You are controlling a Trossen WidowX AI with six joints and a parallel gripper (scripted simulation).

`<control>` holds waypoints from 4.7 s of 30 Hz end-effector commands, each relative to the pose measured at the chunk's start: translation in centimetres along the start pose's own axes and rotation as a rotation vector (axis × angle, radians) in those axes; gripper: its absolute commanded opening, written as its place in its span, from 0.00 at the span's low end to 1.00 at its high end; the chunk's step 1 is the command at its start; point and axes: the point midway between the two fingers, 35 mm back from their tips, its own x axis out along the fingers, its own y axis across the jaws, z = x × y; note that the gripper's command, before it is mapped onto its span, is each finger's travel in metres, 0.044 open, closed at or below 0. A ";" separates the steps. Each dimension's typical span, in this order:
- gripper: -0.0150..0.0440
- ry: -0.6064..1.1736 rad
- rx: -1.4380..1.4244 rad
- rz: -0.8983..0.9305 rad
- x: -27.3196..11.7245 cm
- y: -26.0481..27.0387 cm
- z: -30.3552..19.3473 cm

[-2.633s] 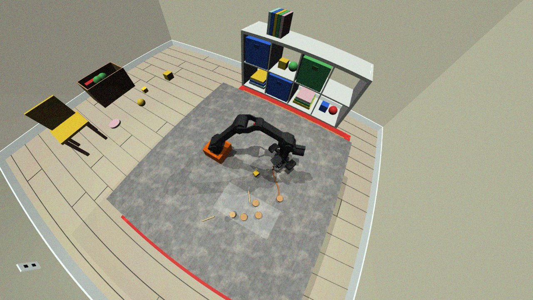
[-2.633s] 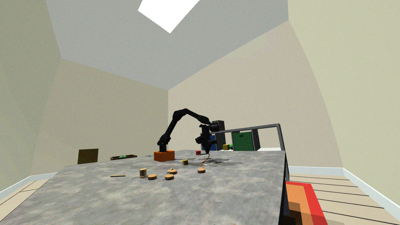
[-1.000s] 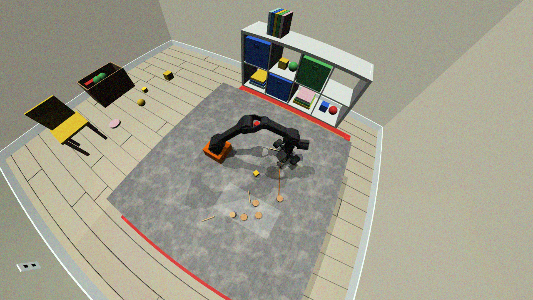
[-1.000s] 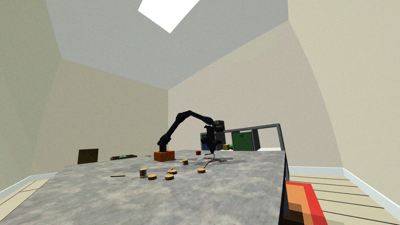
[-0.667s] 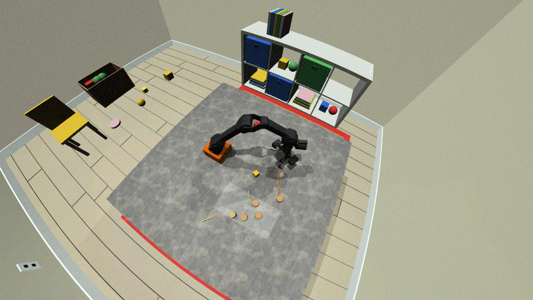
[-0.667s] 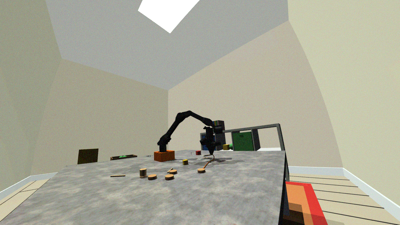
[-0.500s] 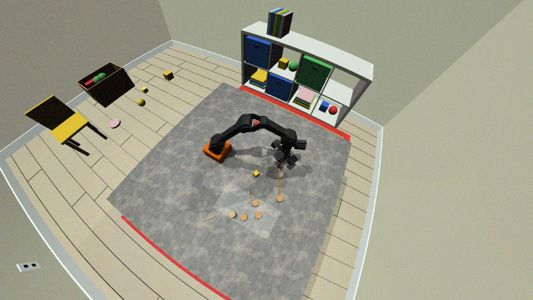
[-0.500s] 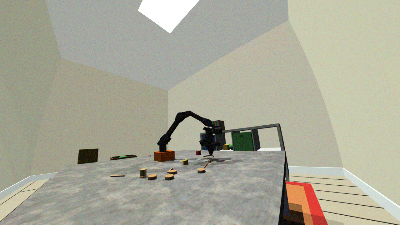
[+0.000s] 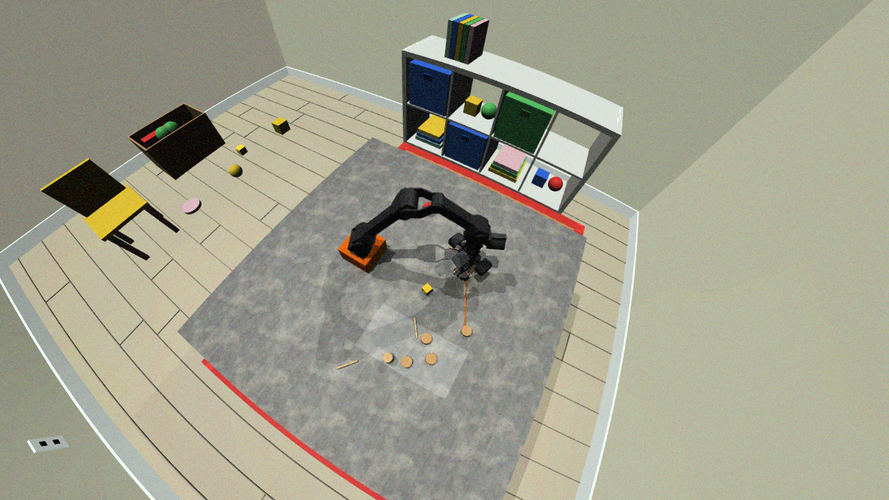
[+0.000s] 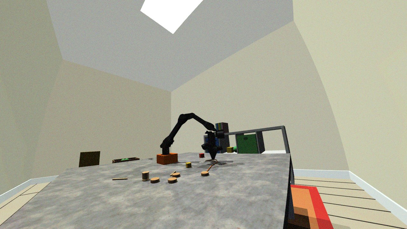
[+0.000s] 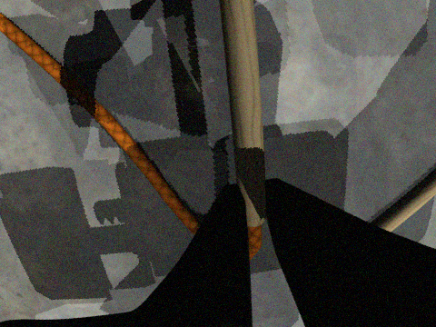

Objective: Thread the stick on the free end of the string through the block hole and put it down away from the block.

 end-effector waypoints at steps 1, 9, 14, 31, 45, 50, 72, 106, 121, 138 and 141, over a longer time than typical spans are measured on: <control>0.25 0.005 0.003 0.001 0.1 -0.4 0.2; 0.25 0.006 0.003 0.001 0.7 -1.1 0.6; 0.25 0.007 0.003 0.001 1.1 -1.6 0.9; 0.25 0.007 0.003 0.001 1.1 -1.4 2.6; 0.25 0.006 0.003 0.001 1.1 -1.2 4.5; 0.25 0.006 0.003 0.001 1.1 -1.2 5.1; 0.25 0.004 0.003 0.001 1.2 -1.3 8.0; 0.25 0.009 0.003 0.001 1.2 -1.7 11.4; 0.25 0.008 0.003 0.001 1.2 -1.7 13.7; 0.25 0.007 0.003 0.001 1.2 -1.7 16.4; 0.25 0.007 0.003 0.001 1.2 -1.7 16.8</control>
